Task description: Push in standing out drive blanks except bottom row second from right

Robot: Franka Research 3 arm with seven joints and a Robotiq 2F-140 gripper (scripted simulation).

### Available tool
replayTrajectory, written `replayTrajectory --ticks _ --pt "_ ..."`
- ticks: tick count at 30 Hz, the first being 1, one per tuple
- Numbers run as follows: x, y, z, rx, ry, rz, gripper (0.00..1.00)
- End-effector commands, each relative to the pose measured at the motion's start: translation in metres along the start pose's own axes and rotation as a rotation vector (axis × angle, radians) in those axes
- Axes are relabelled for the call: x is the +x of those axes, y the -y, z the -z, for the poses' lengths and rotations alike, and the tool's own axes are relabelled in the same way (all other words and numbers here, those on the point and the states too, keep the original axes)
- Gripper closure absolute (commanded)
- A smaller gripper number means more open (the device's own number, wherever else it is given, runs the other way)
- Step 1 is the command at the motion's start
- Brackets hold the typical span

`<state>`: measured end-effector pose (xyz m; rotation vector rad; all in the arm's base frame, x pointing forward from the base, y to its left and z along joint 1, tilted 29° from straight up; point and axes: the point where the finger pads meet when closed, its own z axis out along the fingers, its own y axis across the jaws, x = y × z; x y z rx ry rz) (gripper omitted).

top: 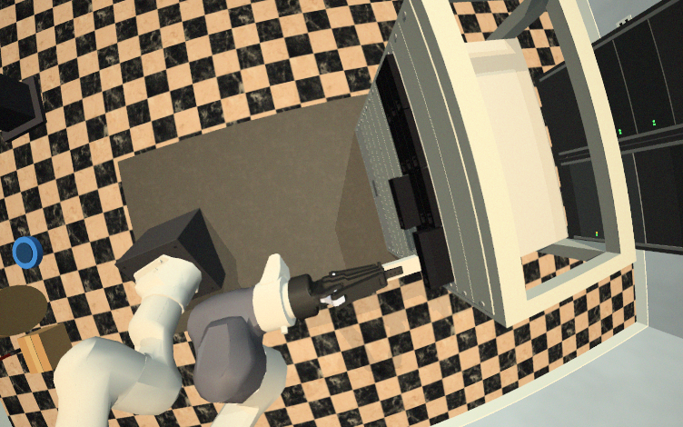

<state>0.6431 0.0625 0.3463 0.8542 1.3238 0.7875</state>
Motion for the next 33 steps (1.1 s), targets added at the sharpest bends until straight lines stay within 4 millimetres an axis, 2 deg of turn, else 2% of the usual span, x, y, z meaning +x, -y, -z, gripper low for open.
replayTrajectory --ticks 1,33 --pt "-0.001 0.001 -0.001 0.003 0.0 0.001 1.0" --pt "-0.001 0.002 -0.017 0.02 0.0 -0.015 1.0"
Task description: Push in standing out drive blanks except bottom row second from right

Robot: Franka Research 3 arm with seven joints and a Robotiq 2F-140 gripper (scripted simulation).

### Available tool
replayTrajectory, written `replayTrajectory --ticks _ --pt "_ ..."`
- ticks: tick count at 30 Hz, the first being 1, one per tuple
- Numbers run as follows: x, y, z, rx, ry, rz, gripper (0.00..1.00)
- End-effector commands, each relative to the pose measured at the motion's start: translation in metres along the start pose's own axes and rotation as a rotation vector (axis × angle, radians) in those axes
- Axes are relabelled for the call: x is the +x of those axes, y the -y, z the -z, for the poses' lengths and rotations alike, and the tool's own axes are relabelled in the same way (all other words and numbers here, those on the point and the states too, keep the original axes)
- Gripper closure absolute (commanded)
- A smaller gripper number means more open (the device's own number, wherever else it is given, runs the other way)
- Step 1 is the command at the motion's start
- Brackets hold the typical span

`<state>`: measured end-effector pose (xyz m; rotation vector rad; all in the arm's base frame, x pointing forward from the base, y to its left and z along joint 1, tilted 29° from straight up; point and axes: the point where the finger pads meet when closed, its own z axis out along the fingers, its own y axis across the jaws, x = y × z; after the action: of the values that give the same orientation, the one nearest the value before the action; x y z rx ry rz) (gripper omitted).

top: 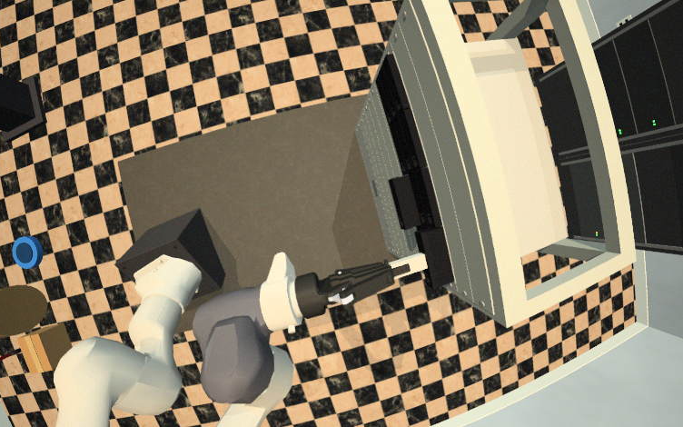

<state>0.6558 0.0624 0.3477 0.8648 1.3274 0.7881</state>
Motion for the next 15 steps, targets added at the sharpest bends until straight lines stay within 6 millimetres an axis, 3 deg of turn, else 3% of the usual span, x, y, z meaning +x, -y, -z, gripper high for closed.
replayTrajectory --ticks 1,15 --pt "-0.0018 0.0036 -0.0059 0.013 0.002 -0.007 1.0" --pt "-0.0019 0.0039 -0.0086 0.015 0.003 -0.004 1.0"
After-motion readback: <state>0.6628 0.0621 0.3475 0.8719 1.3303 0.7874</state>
